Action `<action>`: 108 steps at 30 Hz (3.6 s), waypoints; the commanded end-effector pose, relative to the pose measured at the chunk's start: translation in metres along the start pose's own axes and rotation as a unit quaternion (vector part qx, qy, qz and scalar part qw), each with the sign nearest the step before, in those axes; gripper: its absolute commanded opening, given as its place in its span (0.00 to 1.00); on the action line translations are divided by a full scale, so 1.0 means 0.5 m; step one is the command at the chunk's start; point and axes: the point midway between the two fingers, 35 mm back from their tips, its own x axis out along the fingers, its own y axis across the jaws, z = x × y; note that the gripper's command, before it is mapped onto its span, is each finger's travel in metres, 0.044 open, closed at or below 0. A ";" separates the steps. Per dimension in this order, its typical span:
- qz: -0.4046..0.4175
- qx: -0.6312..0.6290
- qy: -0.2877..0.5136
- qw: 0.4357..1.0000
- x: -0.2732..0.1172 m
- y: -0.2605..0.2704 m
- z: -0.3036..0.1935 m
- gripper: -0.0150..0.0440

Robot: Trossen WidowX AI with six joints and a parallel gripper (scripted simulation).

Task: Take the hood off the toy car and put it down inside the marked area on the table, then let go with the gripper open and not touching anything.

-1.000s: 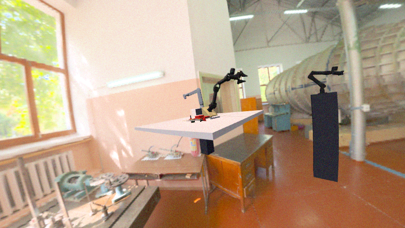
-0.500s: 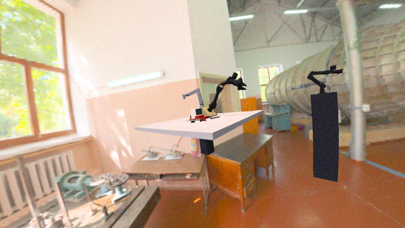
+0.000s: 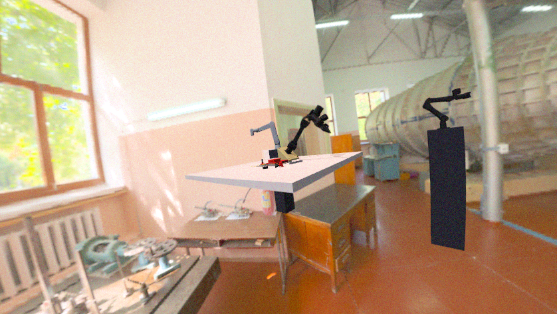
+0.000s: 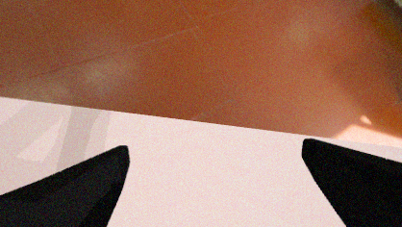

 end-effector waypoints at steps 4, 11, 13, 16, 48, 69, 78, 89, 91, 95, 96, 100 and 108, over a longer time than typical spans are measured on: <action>-0.044 0.095 0.088 0.991 0.009 -0.097 -0.147 1.00; -0.083 0.187 0.160 0.966 -0.015 -0.172 -0.286 1.00; -0.094 0.214 0.179 0.956 -0.027 -0.189 -0.326 1.00; -0.109 0.256 0.206 0.938 -0.049 -0.212 -0.385 1.00; -0.187 0.699 0.314 0.614 -0.391 -0.182 -0.852 1.00; -0.187 0.699 0.314 0.614 -0.377 -0.179 -0.866 1.00; -0.187 0.699 0.314 0.614 -0.369 -0.178 -0.874 1.00; -0.187 0.699 0.314 0.614 -0.359 -0.175 -0.883 1.00; -0.187 0.699 0.314 0.614 -0.357 -0.175 -0.884 1.00; -0.187 0.699 0.314 0.614 -0.353 -0.174 -0.888 1.00; -0.187 0.699 0.314 0.614 -0.353 -0.174 -0.888 1.00; -0.187 0.699 0.314 0.614 -0.349 -0.173 -0.892 1.00; -0.187 0.699 0.314 0.614 -0.342 -0.171 -0.899 1.00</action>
